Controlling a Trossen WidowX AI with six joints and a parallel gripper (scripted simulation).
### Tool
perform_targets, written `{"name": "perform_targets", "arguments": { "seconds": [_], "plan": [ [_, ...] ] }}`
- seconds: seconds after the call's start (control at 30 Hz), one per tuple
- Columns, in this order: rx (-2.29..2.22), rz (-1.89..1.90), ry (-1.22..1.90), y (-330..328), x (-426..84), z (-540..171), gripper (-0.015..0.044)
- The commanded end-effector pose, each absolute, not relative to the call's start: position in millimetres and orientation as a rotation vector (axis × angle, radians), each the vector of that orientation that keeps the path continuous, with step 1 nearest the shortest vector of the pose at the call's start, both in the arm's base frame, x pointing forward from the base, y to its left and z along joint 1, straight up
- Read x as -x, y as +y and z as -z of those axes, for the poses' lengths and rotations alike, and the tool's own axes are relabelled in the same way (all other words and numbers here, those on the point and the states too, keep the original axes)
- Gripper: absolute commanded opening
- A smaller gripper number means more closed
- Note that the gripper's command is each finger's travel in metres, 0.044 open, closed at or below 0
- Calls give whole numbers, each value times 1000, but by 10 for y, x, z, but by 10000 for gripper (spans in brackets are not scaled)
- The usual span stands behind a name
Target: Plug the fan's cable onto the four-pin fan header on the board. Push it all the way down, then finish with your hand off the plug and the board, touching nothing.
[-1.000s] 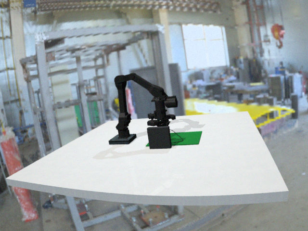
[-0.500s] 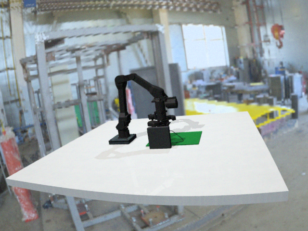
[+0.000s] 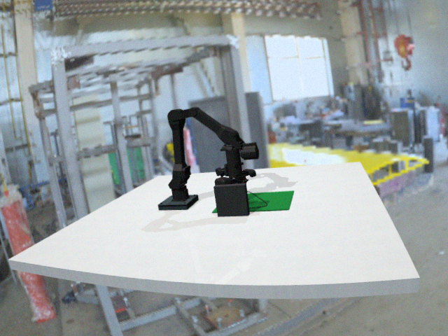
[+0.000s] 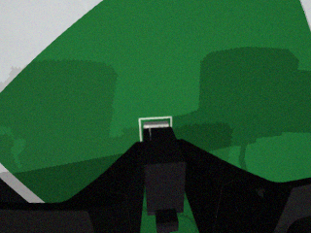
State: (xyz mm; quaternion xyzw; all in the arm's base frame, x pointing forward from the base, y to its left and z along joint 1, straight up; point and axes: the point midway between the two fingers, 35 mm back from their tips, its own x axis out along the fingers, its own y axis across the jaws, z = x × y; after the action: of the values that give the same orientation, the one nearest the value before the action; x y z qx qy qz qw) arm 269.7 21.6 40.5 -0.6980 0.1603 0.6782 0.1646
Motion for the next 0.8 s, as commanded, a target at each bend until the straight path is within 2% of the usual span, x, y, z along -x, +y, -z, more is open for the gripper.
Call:
{"name": "perform_targets", "arguments": {
  "seconds": [0.0, 0.1, 0.43, 0.53, 0.77],
  "plan": [
    [1984, -1931, 458, 221, -2694, -364, 0],
    [1984, -1931, 458, 221, -2695, -346, 0],
    [1989, -1932, 457, 217, -2698, -381, 260],
    [1989, -1932, 457, 217, -2700, -403, 260],
    [1984, -1930, 458, 216, -2685, -932, 260]
  ]
}}
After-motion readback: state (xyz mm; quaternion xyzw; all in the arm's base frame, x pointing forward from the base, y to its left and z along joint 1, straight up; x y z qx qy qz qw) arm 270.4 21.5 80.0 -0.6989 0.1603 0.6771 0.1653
